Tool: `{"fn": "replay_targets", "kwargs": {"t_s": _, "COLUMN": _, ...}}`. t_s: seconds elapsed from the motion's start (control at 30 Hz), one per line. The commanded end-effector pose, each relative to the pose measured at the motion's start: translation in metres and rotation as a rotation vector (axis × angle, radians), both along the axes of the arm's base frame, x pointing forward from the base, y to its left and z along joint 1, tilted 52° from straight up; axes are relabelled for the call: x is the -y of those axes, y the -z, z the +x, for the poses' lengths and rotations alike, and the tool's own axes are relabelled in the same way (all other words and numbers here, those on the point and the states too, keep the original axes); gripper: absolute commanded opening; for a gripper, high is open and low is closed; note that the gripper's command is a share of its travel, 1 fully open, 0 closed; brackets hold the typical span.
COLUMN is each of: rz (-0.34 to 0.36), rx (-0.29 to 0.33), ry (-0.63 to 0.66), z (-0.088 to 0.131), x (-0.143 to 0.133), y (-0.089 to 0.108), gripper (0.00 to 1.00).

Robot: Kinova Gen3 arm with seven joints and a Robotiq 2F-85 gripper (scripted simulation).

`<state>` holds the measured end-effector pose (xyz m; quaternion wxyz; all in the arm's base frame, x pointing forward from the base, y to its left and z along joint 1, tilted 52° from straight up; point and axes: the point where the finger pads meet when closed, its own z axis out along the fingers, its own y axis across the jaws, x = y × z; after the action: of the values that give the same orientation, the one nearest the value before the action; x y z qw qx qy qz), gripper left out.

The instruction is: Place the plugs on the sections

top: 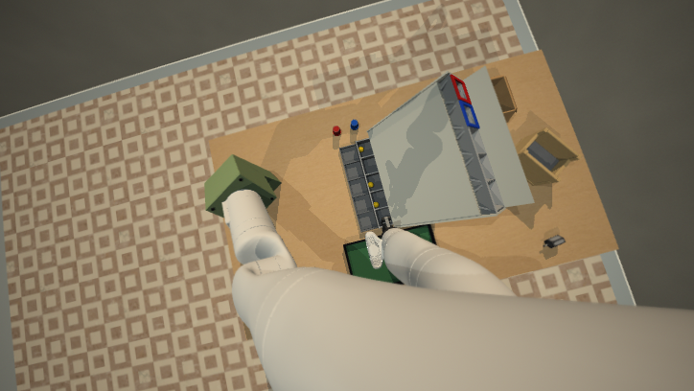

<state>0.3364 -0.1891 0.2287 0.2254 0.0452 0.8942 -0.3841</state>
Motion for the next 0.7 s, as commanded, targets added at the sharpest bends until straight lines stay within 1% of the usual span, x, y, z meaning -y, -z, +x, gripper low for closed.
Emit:
{"fn": "replay_targets", "kwargs": {"t_s": 0.0, "rz": 0.008, "rx": -0.013, "ry": -0.004, "z": 0.034, "x": 0.04, "y": -0.046, "gripper": 0.5}}
{"fn": "replay_targets", "kwargs": {"t_s": 0.07, "rz": 0.008, "rx": -0.013, "ry": -0.004, "z": 0.048, "x": 0.057, "y": -0.065, "gripper": 0.5}}
{"fn": "replay_targets", "kwargs": {"t_s": 0.1, "rz": 0.008, "rx": -0.013, "ry": -0.004, "z": 0.052, "x": 0.061, "y": -0.07, "gripper": 0.5}}
{"fn": "replay_targets", "kwargs": {"t_s": 0.33, "rz": 0.008, "rx": -0.013, "ry": -0.004, "z": 0.052, "x": 0.061, "y": -0.07, "gripper": 0.5}}
{"fn": "replay_targets", "kwargs": {"t_s": 0.37, "rz": -0.03, "rx": 0.028, "ry": 0.004, "z": 0.085, "x": 0.103, "y": -0.117, "gripper": 0.5}}
{"fn": "replay_targets", "kwargs": {"t_s": 0.47, "rz": -0.03, "rx": 0.028, "ry": 0.004, "z": 0.089, "x": 0.106, "y": -0.121, "gripper": 0.5}}
{"fn": "replay_targets", "kwargs": {"t_s": 0.67, "rz": -0.03, "rx": 0.028, "ry": 0.004, "z": 0.089, "x": 0.106, "y": -0.121, "gripper": 0.5}}
